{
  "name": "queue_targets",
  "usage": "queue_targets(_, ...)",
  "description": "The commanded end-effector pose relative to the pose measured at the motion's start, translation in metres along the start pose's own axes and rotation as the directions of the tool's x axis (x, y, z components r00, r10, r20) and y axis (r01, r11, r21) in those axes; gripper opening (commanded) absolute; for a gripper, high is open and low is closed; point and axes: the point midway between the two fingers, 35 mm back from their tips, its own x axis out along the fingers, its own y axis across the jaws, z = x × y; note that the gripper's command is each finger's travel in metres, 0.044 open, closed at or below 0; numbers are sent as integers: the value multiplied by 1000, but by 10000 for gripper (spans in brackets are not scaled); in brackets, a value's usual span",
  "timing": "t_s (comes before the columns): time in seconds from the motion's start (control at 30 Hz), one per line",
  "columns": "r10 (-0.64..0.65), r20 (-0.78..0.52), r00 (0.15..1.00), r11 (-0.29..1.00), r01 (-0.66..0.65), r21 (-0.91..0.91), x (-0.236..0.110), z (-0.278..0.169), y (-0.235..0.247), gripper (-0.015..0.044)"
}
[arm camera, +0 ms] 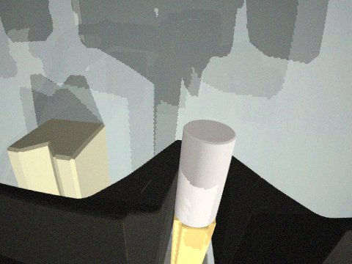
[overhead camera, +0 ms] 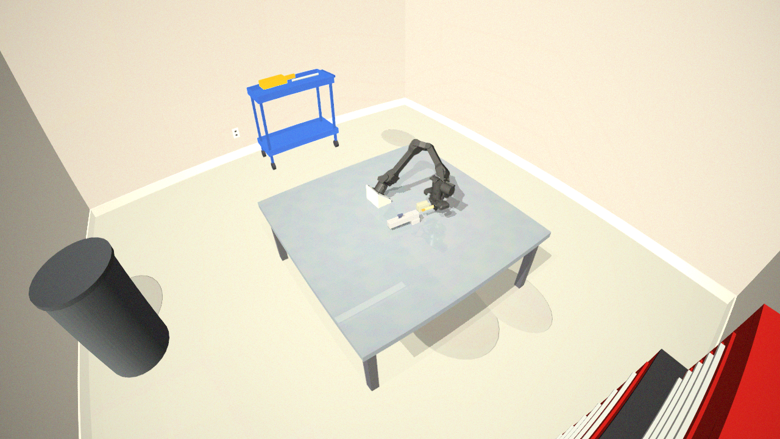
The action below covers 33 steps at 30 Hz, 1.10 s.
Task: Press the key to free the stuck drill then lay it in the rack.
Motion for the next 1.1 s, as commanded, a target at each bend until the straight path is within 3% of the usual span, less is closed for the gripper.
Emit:
queue_targets(0.0, -3, -3, 1000, 1000, 3, -5, -3, 0, 0, 0)
queue_targets(1.07, -3, -4, 1000, 1000, 3, -5, -19, -2, 1, 0)
